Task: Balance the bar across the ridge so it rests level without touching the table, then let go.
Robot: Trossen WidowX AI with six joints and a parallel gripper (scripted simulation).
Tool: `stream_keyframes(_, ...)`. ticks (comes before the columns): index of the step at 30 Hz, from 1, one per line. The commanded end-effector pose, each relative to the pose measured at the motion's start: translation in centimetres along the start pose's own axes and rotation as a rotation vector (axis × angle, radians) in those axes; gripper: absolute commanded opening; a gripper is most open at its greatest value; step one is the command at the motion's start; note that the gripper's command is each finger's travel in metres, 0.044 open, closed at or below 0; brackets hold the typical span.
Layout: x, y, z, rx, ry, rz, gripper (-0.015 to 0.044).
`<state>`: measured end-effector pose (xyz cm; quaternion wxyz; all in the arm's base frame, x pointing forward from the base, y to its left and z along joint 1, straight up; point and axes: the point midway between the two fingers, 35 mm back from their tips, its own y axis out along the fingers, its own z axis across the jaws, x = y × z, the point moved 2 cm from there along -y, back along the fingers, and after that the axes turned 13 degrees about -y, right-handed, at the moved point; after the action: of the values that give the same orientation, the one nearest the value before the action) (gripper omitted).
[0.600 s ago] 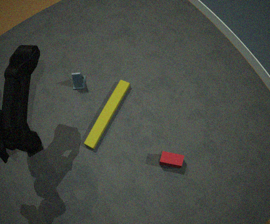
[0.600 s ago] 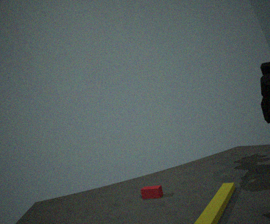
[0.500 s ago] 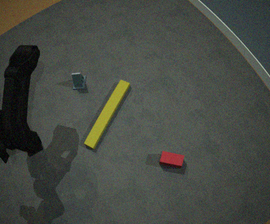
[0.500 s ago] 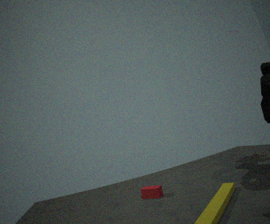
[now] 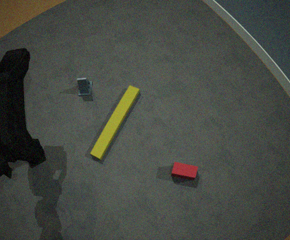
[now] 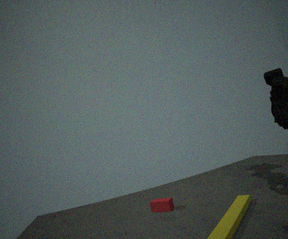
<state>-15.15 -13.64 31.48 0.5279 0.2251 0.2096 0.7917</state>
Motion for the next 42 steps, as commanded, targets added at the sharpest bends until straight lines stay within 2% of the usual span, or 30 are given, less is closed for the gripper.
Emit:
stream_keyframes(1,-2.2,0.4,-0.2,-0.030,-0.048,0.093,0.0315)
stream_keyframes(21,-12.9,-0.9,0.4,-0.071,-0.318,0.572,0.0315)
stream_keyframes(42,-22.3,-7.5,2.7,0.096,-0.624,1.087,0.0315)
